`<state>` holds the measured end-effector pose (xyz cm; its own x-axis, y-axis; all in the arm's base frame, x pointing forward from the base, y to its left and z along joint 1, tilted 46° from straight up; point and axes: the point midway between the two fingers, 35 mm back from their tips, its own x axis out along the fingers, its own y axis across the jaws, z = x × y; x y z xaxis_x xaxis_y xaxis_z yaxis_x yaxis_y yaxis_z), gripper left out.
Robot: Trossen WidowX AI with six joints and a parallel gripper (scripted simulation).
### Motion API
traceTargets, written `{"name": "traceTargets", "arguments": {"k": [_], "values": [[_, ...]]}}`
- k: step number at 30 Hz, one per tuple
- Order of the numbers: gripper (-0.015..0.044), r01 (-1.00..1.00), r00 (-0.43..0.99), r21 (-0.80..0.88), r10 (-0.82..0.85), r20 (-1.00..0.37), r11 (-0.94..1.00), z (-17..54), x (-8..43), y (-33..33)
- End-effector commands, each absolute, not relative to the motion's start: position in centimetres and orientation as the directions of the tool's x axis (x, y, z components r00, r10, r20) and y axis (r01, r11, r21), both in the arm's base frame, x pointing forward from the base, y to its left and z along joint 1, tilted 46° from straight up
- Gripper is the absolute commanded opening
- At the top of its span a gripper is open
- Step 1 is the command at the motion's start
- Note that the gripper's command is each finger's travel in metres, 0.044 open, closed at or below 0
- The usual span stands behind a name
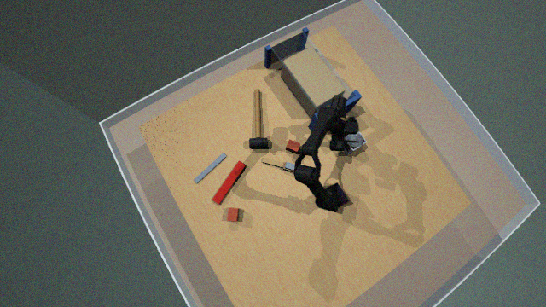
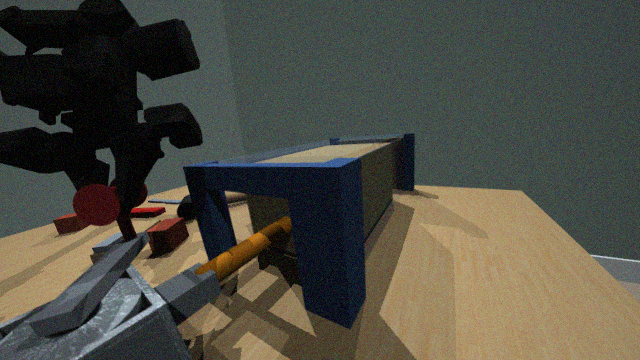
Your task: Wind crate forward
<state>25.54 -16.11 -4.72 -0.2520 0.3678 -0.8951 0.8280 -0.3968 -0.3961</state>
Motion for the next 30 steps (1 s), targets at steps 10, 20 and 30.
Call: {"name": "traceTargets", "arguments": {"k": [10,20,30], "values": [[0.0,0.811,-0.291,-0.439,0.385,-0.876,-0.386,-4.2,22.8,-15.4],[0.0,0.811,-0.292,-0.44,0.385,-0.876,-0.386,-4.0,21.6,-15.3],[0.0,0.81,-0.293,-0.441,0.385,-0.876,-0.386,-4.0,20.3,-15.3]]}}
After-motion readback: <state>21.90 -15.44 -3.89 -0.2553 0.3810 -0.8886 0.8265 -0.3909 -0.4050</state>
